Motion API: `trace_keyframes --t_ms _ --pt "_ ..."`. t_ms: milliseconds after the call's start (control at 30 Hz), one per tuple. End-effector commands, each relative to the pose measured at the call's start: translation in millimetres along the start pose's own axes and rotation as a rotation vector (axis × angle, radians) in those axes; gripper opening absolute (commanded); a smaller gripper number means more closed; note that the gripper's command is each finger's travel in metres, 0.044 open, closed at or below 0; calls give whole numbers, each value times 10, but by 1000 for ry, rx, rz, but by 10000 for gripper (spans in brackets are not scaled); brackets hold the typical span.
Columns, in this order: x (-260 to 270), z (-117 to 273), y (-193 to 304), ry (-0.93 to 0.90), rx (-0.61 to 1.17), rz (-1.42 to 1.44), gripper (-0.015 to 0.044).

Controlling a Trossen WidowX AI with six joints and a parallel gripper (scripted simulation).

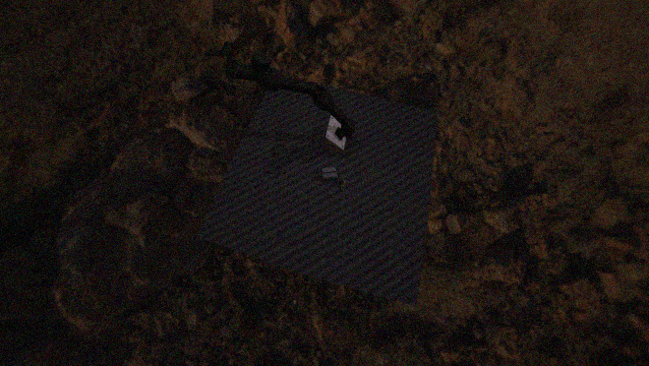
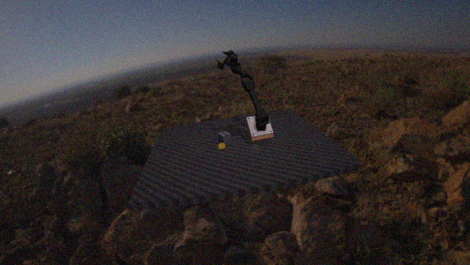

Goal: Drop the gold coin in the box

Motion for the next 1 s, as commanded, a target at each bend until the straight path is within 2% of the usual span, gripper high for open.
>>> trace_keyframes --t_ms 0,267,400,567,767,967 --pt "-29 -6 8 7 -3 8 374" --pt "-1138 -64 321 282 -82 330 164" --pt "-1804 56 501 464 -85 528 161" --pt "-2634 383 723 712 -35 784 161" --pt "-3442 939 959 985 92 1046 161" --pt "-4112 1685 1172 1255 299 1282 161"
Point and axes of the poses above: the point midway between the two fingers, 35 mm back from their tips, its own z axis back along the fingers, its own x axis across the jaws, y = z × x, the point moved 1 cm from there along z, back along the fingers, and after that the axes turned 11 degrees about -z, right-handed, at the moved point
